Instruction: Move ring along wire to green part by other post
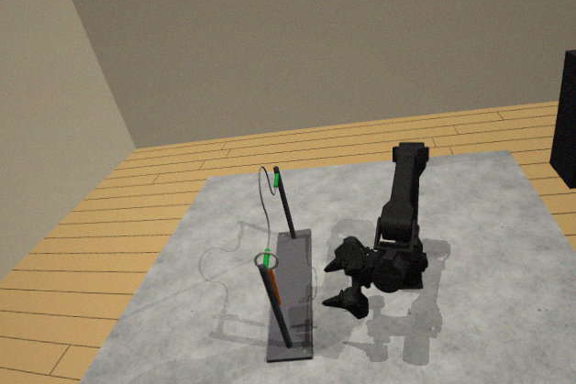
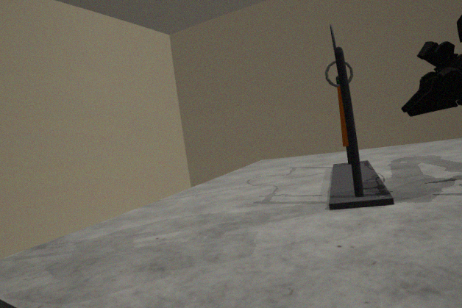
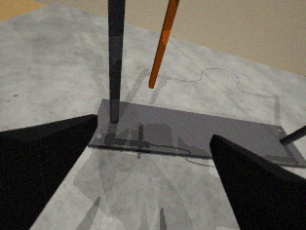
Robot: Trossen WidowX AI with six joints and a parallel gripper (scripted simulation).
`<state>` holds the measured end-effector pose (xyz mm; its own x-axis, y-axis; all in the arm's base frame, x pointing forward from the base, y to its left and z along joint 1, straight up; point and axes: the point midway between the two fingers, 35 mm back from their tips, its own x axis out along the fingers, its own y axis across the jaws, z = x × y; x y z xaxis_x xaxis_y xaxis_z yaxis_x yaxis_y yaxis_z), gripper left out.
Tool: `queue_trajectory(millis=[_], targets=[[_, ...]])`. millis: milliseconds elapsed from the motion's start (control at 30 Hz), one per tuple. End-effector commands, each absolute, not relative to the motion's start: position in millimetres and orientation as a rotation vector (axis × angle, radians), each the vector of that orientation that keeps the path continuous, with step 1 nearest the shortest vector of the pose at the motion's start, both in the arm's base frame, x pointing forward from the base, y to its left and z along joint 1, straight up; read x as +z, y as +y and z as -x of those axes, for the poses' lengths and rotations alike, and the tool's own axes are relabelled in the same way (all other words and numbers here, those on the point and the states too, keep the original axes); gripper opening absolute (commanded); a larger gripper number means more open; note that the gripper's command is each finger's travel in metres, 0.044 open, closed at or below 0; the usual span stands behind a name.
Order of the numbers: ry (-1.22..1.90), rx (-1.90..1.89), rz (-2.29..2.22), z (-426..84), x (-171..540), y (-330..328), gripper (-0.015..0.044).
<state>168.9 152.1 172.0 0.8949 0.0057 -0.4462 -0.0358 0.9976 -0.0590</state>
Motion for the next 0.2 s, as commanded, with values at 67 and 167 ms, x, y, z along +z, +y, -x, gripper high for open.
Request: queue_trajectory(millis=[67, 167], targets=[[0.455, 0.02, 0.053, -169.2, 175.2, 152.0, 0.044], [0.455, 0.02, 0.053, -169.2, 175.2, 152.0, 0.044]])
